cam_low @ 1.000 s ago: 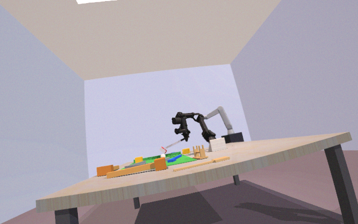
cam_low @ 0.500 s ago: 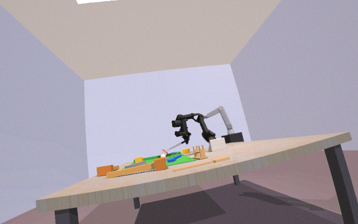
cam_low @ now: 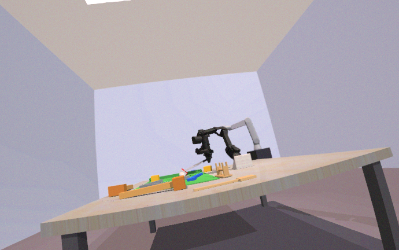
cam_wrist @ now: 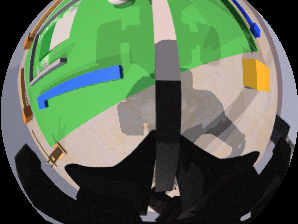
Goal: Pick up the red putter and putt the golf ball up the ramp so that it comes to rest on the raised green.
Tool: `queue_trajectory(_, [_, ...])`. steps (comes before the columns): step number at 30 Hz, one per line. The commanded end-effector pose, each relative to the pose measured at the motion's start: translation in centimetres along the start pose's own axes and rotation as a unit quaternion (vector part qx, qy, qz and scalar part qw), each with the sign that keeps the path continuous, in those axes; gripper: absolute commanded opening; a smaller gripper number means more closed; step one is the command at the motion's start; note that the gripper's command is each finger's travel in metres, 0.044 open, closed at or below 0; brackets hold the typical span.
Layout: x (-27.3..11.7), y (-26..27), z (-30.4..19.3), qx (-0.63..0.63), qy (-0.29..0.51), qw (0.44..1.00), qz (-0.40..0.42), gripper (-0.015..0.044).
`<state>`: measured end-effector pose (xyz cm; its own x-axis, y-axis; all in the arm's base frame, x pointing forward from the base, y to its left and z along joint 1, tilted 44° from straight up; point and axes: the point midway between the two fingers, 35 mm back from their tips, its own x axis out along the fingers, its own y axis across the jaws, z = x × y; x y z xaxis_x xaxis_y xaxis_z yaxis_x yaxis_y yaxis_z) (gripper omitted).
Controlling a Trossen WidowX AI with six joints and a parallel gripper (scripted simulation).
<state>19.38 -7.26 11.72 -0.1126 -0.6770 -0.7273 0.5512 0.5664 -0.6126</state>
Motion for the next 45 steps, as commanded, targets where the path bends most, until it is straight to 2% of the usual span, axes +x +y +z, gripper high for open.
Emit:
queue_trajectory(1, [-0.1,0.0,0.0,0.0,0.0,1.0,0.0,0.0])
queue_trajectory(14, [0.2,-3.0,0.2,-0.001,-0.006,1.0,-0.001,0.0])
queue_trajectory(23, [0.3,-2.5,0.2,0.003,-0.002,1.0,0.001,0.0])
queue_trajectory(35, [0.3,10.6,0.2,0.0,-0.006,1.0,0.002,0.0])
queue_trajectory(45, [-0.5,10.9,0.2,0.0,-0.006,1.0,0.002,0.0])
